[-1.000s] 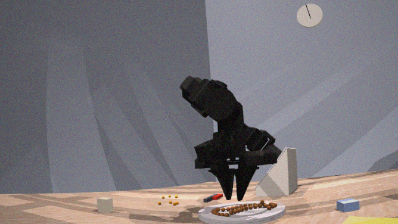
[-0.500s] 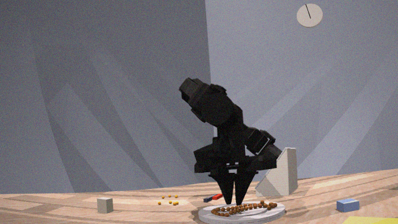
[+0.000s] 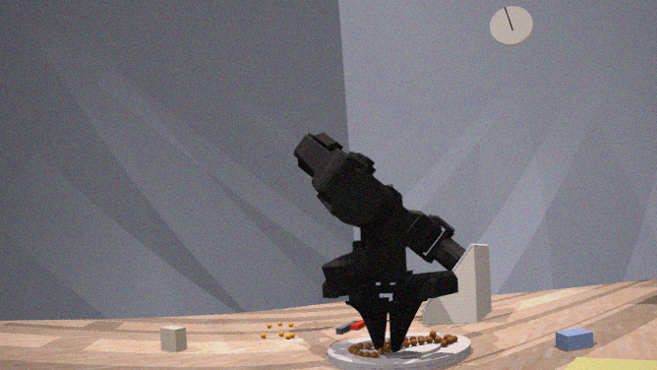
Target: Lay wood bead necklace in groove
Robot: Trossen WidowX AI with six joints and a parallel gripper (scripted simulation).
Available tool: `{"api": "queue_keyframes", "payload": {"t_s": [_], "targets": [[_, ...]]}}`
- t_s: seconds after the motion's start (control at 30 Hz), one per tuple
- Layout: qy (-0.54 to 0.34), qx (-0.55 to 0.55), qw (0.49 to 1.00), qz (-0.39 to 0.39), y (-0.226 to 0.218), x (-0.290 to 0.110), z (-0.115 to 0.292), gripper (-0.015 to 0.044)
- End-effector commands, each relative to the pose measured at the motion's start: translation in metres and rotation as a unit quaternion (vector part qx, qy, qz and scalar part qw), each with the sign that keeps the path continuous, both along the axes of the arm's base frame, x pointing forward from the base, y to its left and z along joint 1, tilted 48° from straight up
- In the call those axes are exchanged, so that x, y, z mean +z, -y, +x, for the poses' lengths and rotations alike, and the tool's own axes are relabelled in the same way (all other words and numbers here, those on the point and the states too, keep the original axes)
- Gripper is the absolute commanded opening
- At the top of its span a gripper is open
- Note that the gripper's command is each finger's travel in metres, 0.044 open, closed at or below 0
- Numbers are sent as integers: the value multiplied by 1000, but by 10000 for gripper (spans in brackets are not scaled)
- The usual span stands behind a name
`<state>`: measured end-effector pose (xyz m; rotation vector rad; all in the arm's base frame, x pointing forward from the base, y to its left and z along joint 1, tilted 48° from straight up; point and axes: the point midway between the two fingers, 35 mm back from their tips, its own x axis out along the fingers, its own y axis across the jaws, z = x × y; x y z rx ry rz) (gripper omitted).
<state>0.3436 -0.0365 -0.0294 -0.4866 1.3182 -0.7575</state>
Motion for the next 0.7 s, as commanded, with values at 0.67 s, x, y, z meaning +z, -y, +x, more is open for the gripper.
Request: {"api": "queue_keyframes", "payload": {"t_s": [0.67], "targets": [[0,0,1000,0,0,0,0,0]]}}
